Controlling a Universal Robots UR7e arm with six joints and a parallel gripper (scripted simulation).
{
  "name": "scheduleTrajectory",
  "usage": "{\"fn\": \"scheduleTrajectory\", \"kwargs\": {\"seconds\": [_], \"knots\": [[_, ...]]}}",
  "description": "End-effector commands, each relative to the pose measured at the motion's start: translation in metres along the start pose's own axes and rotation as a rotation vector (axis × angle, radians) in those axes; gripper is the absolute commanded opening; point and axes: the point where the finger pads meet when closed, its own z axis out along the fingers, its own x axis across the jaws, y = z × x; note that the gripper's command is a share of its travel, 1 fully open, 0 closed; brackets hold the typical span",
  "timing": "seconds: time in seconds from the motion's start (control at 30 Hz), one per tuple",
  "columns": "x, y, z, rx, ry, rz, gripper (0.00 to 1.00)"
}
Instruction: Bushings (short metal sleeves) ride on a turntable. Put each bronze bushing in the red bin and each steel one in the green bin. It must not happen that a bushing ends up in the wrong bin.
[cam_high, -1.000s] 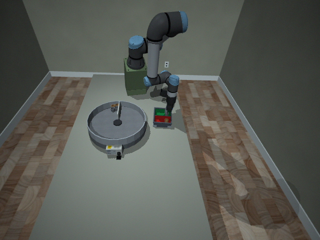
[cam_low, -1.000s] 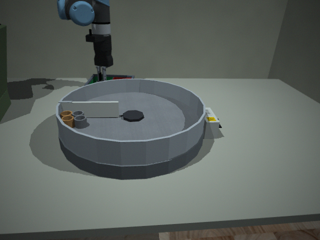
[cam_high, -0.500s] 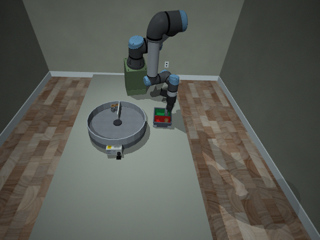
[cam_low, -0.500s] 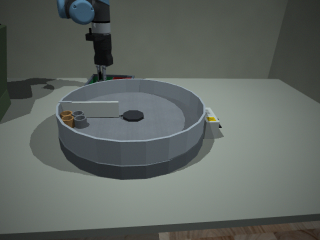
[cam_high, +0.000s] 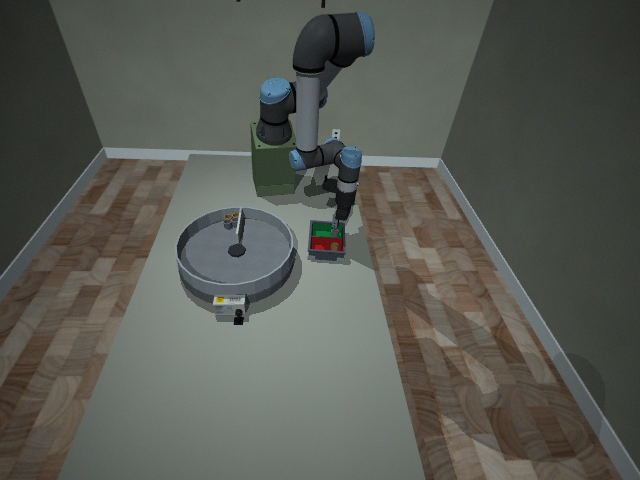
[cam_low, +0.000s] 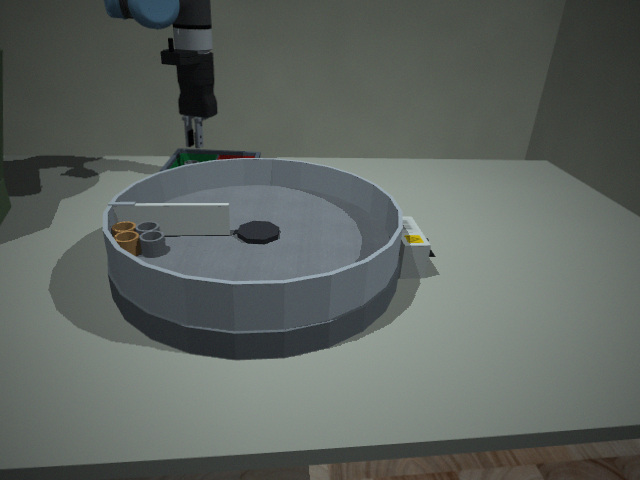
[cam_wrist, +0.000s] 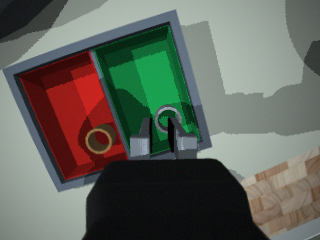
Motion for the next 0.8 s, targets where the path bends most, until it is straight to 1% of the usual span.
{"fn": "scheduleTrajectory", "kwargs": {"seconds": [0.0,0.03,0.1,0.2,0.3,0.47,0.77], "knots": [[0.000,0.000,-0.019,0.000,0.000,0.000,0.42],[0.000,0.000,-0.027,0.000,0.000,0.000,0.42],[0.000,0.000,-0.027,0.000,0.000,0.000,0.42],[0.000,0.000,-0.051,0.000,0.000,0.000,0.42],[0.000,0.000,-0.051,0.000,0.000,0.000,0.42],[0.000,0.000,-0.091,0.000,0.000,0.000,0.42],[0.000,0.000,-0.091,0.000,0.000,0.000,0.42]]}}
